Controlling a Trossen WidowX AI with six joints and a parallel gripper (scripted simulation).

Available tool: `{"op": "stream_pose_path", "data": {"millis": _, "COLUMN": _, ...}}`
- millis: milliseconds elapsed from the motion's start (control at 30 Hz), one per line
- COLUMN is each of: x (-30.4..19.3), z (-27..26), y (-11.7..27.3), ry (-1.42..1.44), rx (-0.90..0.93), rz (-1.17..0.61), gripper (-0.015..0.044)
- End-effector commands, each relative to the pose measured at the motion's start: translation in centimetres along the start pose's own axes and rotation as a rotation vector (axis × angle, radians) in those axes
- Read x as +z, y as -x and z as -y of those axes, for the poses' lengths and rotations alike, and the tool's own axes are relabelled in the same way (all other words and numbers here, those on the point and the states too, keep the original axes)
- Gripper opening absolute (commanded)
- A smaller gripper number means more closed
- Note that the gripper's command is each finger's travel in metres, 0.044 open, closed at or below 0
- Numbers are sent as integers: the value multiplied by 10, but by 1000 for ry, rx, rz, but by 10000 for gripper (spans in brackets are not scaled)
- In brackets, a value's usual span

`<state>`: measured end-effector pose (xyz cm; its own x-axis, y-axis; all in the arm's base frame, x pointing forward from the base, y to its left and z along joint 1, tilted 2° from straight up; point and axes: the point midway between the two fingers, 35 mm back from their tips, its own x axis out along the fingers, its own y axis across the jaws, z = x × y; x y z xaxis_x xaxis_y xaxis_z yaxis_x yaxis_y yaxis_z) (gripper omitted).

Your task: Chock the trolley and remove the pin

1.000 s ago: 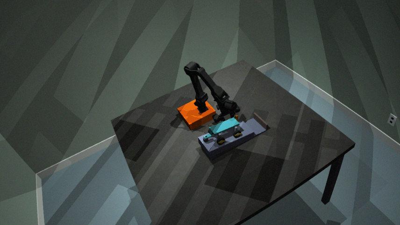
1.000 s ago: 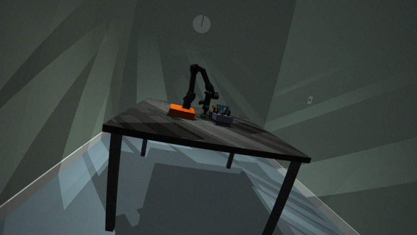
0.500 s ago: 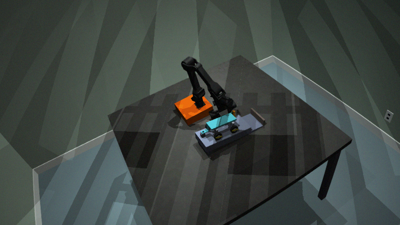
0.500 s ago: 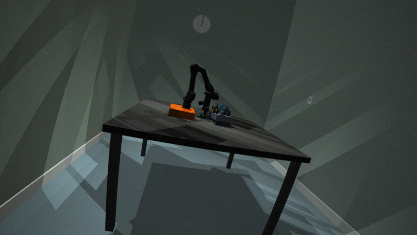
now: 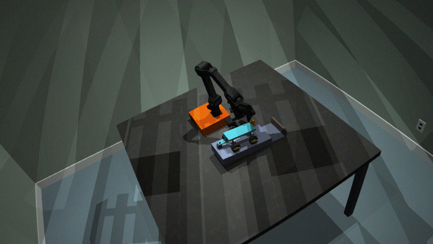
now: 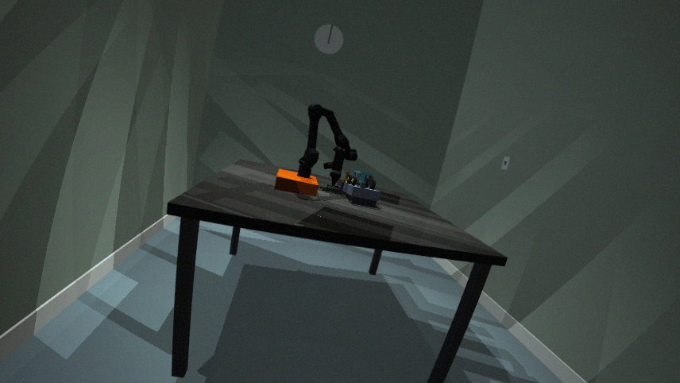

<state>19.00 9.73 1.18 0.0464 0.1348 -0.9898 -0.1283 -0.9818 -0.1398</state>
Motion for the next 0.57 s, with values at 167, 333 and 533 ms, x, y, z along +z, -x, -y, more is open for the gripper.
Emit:
{"op": "stream_pose_path", "data": {"millis": 167, "x": -1, "z": 5, "y": 28, "ry": 3, "rx": -10, "rz": -11, "gripper": 440}}
{"op": "stream_pose_path", "data": {"millis": 333, "x": -1, "z": 8, "y": 43, "ry": 3, "rx": -10, "rz": -11, "gripper": 440}}
{"op": "stream_pose_path", "data": {"millis": 533, "x": -1, "z": 11, "y": 61, "ry": 3, "rx": -10, "rz": -11, "gripper": 440}}
